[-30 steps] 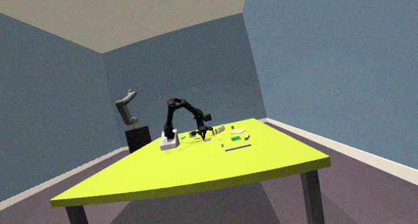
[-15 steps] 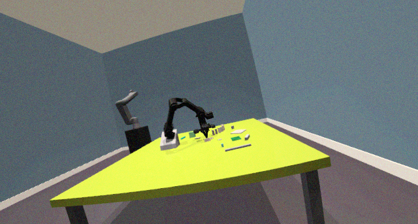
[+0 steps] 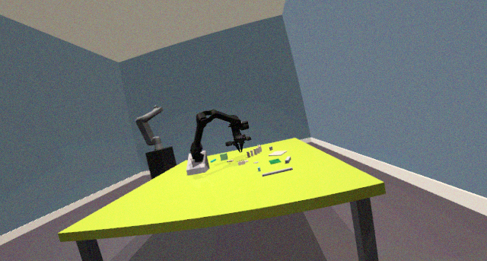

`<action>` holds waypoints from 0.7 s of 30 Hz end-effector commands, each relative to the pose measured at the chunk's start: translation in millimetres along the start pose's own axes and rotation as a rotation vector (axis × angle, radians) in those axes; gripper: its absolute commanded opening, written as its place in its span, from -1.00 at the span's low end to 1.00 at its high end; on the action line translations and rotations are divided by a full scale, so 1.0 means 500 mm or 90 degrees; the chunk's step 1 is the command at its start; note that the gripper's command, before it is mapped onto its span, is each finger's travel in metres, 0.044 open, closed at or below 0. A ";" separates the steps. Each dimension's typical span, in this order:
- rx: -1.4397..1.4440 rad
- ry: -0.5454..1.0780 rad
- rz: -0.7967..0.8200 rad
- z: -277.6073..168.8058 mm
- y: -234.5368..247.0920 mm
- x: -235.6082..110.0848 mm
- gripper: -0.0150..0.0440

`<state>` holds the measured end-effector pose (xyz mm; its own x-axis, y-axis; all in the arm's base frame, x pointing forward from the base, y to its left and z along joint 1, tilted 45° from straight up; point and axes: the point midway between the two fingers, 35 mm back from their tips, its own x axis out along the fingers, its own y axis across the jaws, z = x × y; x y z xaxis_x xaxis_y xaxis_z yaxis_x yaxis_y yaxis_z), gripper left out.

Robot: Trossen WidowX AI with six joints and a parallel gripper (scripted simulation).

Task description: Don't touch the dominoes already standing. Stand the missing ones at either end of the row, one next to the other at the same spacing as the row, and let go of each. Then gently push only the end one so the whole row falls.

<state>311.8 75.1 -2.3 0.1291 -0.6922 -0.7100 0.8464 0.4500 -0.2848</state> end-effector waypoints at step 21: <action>-0.963 0.005 -0.004 0.013 0.064 -0.003 1.00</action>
<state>332.5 83.8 -0.3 0.1317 -0.6878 -0.7138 0.0204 0.7218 -0.6918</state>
